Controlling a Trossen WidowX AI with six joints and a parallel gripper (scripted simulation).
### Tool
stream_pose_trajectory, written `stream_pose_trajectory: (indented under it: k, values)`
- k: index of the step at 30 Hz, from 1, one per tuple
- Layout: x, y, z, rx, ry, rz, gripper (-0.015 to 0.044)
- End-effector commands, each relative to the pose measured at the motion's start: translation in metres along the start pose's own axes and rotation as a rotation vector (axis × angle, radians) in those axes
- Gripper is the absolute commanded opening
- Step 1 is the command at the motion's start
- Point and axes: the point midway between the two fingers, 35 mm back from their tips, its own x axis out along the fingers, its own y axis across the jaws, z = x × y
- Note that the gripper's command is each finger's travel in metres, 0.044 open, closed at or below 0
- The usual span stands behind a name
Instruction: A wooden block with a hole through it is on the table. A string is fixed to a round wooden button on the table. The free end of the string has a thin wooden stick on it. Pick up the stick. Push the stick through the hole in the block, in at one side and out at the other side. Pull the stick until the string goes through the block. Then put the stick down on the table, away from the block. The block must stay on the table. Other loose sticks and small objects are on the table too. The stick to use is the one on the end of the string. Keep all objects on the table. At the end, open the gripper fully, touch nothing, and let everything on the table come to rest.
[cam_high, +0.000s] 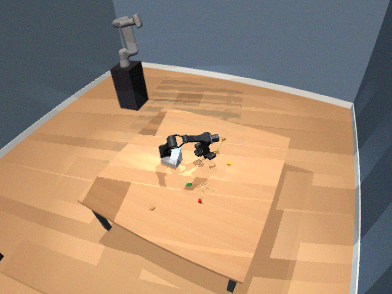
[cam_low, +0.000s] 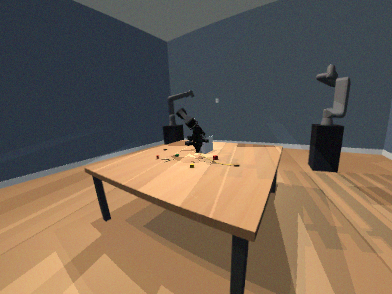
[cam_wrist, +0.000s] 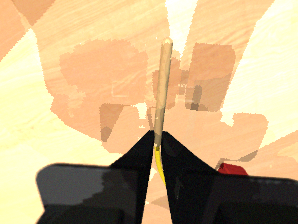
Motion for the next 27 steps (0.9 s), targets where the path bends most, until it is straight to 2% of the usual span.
stream_pose_trajectory:
  k: [1,27]
  values:
    - [0.0,0.0,-0.002,-0.075,0.0,0.0,0.0]
    - [-0.003,0.006,-0.026,-0.993,0.002,0.005,0.0]
